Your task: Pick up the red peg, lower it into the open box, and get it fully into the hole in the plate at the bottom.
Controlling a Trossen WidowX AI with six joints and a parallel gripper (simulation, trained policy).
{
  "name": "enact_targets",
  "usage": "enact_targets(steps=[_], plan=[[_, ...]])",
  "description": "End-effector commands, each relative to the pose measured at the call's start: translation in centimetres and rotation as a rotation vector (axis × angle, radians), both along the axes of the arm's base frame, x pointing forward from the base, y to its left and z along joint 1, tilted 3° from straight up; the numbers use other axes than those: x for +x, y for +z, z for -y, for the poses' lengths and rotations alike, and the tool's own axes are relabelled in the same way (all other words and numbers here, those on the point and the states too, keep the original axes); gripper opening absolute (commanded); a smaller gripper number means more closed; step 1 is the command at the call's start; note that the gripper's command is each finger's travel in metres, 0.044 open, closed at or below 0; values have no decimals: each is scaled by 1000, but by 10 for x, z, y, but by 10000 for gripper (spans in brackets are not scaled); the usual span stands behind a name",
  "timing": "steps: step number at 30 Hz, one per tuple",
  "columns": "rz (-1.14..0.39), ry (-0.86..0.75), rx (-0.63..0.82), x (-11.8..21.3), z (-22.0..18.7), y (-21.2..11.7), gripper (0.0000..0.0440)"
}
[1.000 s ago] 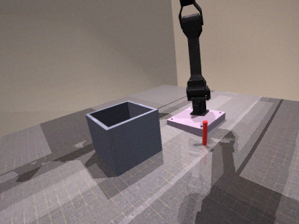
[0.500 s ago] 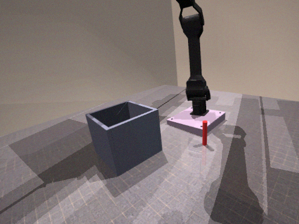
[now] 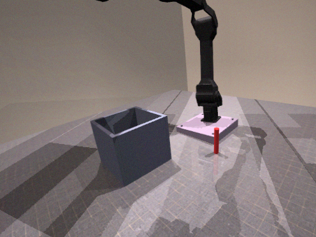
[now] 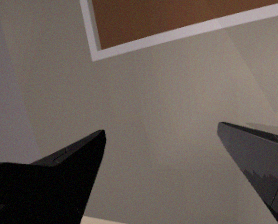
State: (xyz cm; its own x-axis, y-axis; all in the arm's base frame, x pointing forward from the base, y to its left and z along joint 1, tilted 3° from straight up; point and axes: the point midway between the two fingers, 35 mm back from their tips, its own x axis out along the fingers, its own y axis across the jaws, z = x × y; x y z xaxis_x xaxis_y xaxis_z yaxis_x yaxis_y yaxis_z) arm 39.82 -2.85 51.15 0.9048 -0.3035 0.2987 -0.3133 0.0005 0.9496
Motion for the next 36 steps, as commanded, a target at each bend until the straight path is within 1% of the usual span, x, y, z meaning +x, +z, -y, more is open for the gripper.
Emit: enact_targets(steps=[1, 10, 22, 29, 36], plan=[[-95, 11, -45, 3, 3, -20, 440], [-357, 60, -127, 2, 12, -75, 440], [-682, 174, -158, -18, 13, -145, 440], [-866, 294, -128, -35, -4, -189, 440], [-1033, 455, -74, -57, -39, -229, 440]])
